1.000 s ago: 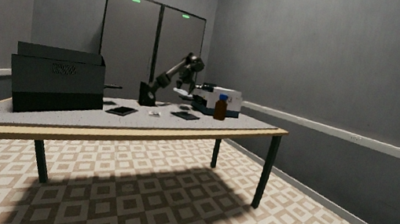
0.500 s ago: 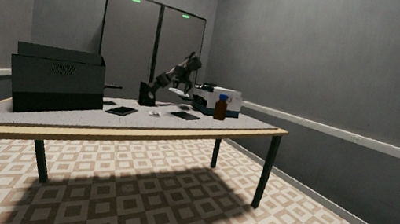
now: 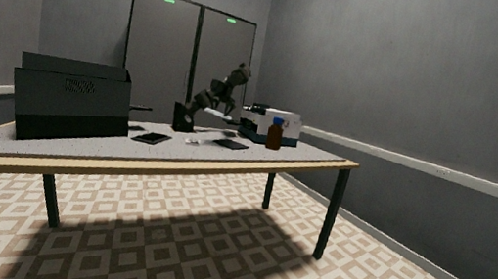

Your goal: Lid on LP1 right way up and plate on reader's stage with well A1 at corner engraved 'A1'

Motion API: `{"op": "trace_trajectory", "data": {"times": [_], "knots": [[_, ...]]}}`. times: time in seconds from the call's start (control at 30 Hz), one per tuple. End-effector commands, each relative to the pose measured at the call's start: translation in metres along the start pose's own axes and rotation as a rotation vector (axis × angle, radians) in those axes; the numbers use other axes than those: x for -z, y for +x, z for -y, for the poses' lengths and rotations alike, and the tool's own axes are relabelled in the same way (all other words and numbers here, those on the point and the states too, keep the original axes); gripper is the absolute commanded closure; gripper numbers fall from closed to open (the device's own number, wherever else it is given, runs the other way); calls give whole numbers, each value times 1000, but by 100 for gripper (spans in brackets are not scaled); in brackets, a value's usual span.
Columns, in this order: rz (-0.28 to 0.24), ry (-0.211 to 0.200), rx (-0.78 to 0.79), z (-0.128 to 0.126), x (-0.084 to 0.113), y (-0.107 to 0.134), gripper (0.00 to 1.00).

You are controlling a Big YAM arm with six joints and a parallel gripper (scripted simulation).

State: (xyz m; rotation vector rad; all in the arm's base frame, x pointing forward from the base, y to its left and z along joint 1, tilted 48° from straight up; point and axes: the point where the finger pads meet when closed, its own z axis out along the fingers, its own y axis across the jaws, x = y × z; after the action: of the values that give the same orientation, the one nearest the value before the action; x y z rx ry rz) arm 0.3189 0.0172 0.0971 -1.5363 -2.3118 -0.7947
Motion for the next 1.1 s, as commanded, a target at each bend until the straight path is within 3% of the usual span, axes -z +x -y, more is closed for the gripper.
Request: {"op": "trace_trajectory", "data": {"times": [0.0,0.23,0.47,0.73,0.9,1.07], "knots": [[40,-40,2,-17,18,-23,14],[13,9,-123,-10,13,-38,14],[29,-1,-168,-12,19,-51,14],[10,46,-281,6,9,-76,14],[22,35,-324,2,18,-88,14],[17,43,-327,3,13,-95,14]]}}
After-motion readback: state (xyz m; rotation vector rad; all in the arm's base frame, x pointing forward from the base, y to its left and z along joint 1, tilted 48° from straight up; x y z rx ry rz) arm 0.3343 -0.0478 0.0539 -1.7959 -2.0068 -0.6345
